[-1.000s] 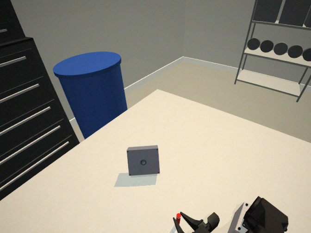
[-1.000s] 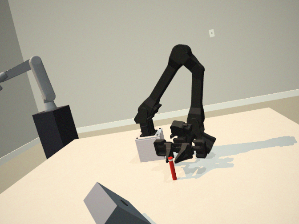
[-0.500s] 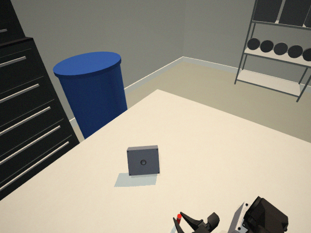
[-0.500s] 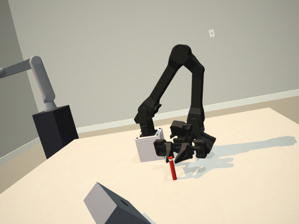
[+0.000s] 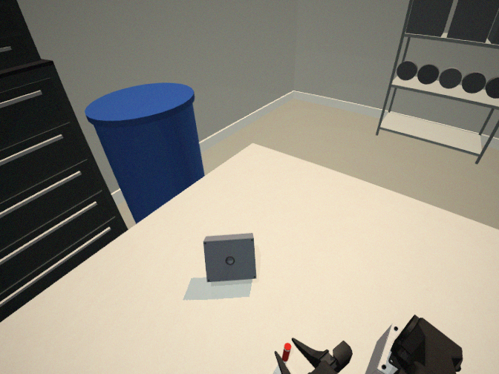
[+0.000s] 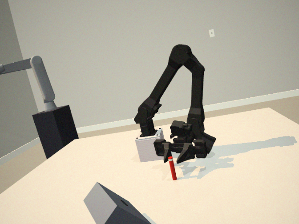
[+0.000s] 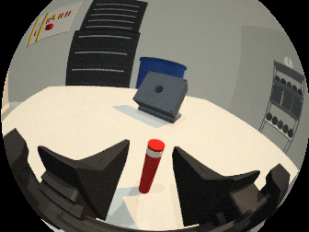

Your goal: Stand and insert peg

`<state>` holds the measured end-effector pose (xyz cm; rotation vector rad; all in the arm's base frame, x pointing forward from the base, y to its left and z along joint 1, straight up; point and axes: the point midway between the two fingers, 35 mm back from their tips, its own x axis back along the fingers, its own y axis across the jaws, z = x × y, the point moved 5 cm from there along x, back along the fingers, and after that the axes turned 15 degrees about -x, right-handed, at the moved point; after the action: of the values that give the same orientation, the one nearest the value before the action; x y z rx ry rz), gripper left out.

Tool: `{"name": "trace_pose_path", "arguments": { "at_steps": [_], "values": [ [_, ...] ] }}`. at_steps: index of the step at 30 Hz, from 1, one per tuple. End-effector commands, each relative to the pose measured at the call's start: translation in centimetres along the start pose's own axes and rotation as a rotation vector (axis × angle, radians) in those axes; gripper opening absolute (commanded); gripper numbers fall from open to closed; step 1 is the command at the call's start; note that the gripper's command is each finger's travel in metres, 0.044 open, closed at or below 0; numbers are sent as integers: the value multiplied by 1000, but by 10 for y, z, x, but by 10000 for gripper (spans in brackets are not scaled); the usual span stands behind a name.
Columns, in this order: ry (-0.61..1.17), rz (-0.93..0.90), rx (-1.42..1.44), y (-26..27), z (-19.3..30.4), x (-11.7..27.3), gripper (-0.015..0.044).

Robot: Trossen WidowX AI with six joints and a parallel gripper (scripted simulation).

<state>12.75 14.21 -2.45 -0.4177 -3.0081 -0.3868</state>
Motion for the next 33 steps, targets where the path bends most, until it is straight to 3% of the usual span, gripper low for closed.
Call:
{"name": "trace_pose_path", "arguments": {
  "at_steps": [1, 7, 14, 29, 33],
  "values": [
    [0, 0, 4, 0, 0, 0, 288],
    [0, 0, 4, 0, 0, 0, 440],
    [0, 0, 3, 4, -5, 1, 440],
    [0, 0, -2, 39, -148, 18, 440],
    [0, 0, -2, 38, -155, 18, 440]
  ]
}}
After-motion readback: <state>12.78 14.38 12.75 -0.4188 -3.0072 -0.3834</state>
